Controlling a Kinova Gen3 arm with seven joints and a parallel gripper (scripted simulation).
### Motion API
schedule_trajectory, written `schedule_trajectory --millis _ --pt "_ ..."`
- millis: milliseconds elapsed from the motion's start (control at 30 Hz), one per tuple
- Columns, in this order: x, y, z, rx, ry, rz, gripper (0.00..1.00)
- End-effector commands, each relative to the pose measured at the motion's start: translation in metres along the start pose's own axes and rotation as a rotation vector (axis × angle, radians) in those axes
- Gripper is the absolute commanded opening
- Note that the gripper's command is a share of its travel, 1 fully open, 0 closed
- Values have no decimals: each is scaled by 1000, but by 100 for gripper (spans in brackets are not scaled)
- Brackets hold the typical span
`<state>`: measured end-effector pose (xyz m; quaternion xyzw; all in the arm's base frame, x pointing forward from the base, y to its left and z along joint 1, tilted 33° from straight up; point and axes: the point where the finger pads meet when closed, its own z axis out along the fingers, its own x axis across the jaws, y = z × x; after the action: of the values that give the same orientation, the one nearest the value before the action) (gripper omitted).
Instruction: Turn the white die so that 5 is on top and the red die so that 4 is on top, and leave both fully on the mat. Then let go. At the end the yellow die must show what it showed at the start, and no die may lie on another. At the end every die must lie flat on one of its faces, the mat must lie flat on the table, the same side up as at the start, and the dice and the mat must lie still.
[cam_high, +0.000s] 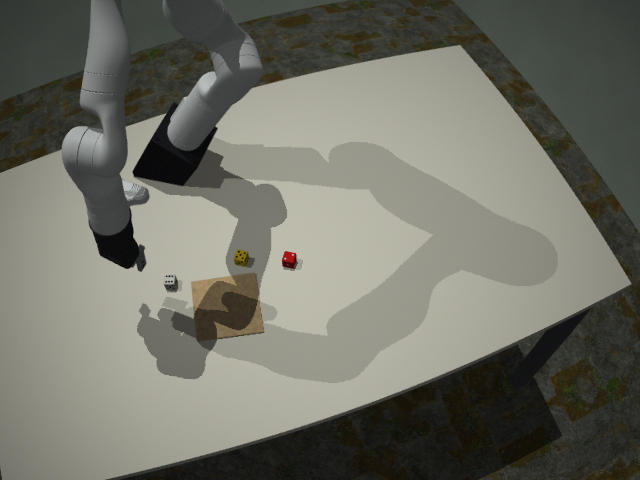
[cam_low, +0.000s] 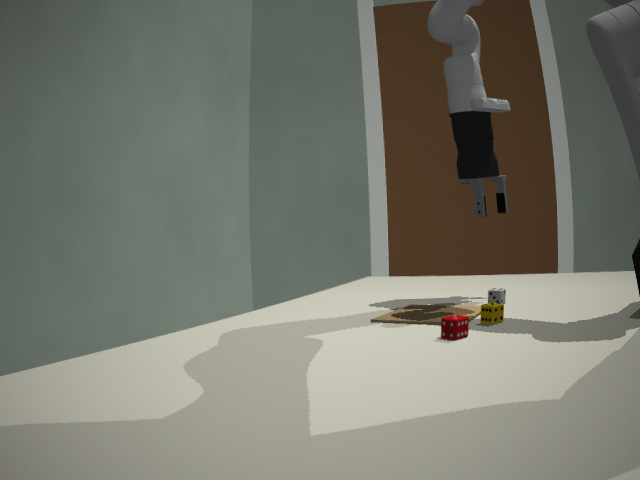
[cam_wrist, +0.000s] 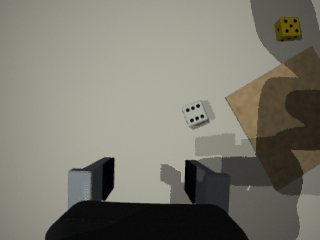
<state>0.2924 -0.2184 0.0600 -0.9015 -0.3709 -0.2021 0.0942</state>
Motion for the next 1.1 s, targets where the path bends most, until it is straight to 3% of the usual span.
schedule_trajectory --millis 0,367,1067 --pt "3 -3 1 19 41 22 100" --pt "24 -8 0 51 116 54 100" --pt "26 -9 1 53 122 56 100"
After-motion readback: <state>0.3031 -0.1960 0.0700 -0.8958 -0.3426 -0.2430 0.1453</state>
